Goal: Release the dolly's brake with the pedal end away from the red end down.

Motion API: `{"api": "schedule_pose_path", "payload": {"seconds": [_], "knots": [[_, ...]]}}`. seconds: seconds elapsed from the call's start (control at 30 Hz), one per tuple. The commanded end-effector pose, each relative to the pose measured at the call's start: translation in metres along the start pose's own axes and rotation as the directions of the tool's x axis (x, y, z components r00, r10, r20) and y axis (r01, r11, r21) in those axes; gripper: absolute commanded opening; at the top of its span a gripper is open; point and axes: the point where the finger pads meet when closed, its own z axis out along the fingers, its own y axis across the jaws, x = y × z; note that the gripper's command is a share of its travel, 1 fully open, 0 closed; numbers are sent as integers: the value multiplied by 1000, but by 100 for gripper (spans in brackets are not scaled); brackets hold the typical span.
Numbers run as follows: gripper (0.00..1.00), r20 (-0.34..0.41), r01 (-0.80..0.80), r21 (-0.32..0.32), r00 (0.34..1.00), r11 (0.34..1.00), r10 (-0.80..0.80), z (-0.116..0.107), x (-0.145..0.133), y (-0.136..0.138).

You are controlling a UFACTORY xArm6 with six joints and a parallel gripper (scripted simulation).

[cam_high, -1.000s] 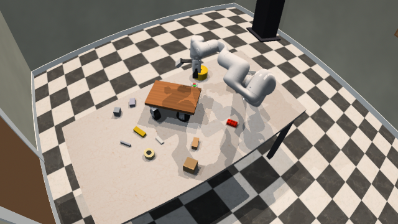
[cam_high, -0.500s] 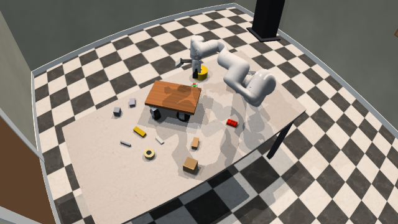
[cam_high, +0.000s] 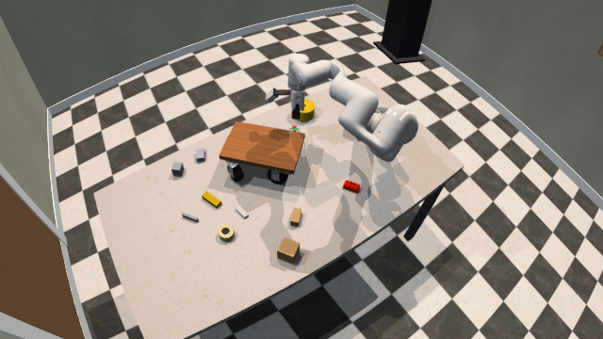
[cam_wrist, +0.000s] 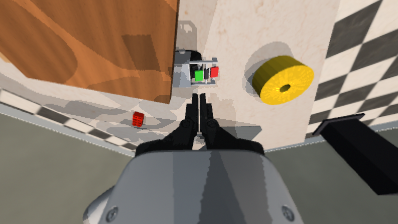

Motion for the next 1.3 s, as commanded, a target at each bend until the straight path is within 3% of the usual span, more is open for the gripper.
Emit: {"api": "schedule_pose_path", "payload": {"seconds": [0.0,0.63,1.27], "knots": [[0,-3,1,-2,1000,1000,-1,0,1,0],[0,-3,1,-2,1000,1000,-1,18,1,0],[0,-3,1,-2,1000,1000,-1,51,1,0]]}}
